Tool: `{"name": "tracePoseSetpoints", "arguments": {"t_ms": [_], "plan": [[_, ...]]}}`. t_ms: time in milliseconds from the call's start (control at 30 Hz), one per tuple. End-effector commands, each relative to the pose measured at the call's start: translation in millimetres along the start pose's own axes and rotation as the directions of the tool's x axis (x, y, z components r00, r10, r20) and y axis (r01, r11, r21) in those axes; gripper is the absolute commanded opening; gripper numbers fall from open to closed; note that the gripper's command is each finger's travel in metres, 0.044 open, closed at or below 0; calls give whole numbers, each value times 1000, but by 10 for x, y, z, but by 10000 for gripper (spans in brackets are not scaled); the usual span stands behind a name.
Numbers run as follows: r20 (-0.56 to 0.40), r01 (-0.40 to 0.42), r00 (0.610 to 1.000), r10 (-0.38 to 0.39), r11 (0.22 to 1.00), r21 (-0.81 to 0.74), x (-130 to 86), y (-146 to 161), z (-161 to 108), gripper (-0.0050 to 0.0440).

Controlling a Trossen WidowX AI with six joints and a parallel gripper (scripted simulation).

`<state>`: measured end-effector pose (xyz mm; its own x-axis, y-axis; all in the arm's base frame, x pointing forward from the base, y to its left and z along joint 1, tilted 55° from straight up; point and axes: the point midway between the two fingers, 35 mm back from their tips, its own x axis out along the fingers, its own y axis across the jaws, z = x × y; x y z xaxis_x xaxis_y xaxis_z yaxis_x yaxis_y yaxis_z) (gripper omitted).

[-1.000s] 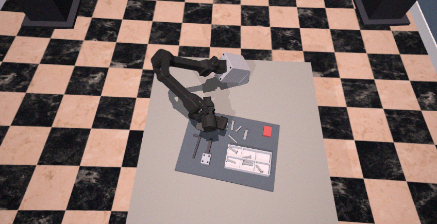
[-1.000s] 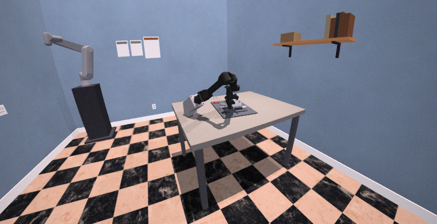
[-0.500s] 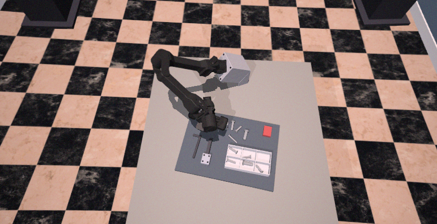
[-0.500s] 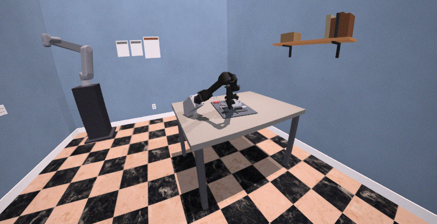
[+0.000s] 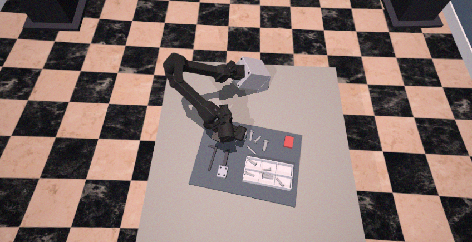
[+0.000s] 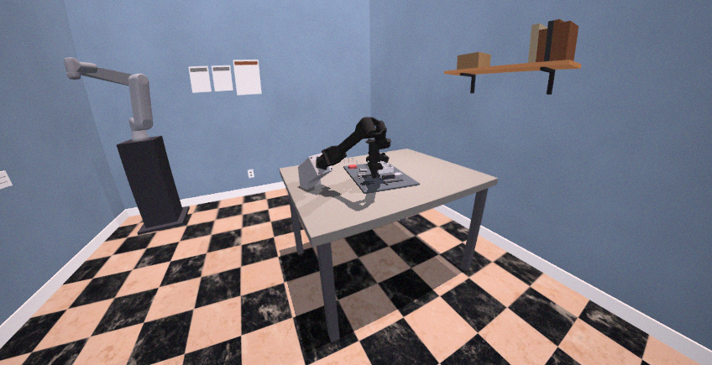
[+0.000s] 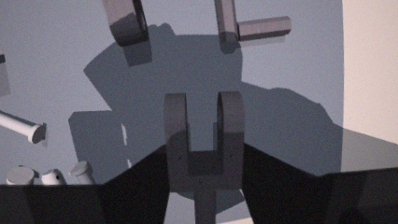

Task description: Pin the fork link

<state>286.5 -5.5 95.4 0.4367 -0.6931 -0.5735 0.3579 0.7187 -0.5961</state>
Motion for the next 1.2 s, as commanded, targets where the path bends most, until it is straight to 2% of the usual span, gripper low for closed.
{"name": "tracePoseSetpoints", "arguments": {"t_ms": [0, 500, 700, 1167], "plan": [[24, -13, 1000, 12, 1000, 26, -65, -9, 83, -50], [17, -8, 1000, 8, 1000, -5, -43, 34, 89, -50], [23, -10, 1000, 14, 987, -158, -15, 348, 479, -50], [32, -13, 999, 18, 988, -152, -39, 336, 534, -50]]}}
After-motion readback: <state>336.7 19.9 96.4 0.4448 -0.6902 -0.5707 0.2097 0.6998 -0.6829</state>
